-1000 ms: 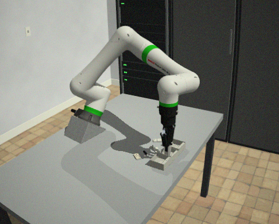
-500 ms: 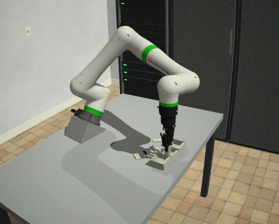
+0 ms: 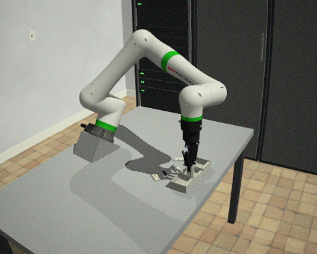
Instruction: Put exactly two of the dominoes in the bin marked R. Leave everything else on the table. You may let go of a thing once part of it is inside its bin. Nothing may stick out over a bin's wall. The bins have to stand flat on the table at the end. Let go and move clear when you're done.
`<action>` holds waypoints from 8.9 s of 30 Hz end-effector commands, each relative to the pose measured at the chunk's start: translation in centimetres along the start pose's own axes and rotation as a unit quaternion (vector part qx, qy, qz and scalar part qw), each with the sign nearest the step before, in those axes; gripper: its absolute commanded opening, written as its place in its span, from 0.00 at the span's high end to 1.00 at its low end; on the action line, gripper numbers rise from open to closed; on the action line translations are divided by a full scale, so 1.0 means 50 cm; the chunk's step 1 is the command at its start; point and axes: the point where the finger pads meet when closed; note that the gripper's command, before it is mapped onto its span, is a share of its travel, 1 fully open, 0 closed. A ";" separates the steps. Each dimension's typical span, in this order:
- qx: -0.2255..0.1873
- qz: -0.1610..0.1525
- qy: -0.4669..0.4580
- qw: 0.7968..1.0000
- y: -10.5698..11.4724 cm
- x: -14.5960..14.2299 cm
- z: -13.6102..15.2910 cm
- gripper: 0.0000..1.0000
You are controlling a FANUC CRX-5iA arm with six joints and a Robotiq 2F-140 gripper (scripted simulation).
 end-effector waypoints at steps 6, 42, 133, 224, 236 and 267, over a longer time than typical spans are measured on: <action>0.000 0.000 0.000 1.000 0.016 0.000 0.000 0.95; 0.000 0.000 0.000 1.000 0.105 -0.090 0.001 0.95; 0.000 0.000 0.000 1.000 0.016 -0.168 0.003 0.95; 0.000 0.000 -0.316 0.949 0.104 0.160 0.297 0.75; 0.000 0.000 -0.316 0.949 0.104 0.156 0.294 0.75; 0.000 0.000 -0.316 0.949 0.024 0.152 0.291 0.75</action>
Point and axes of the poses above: the point where the finger pads meet when closed, its own y axis back along the fingers, its own x axis across the jaws, z = x × y, and after that the axes turned 1 degree about -y, right-handed
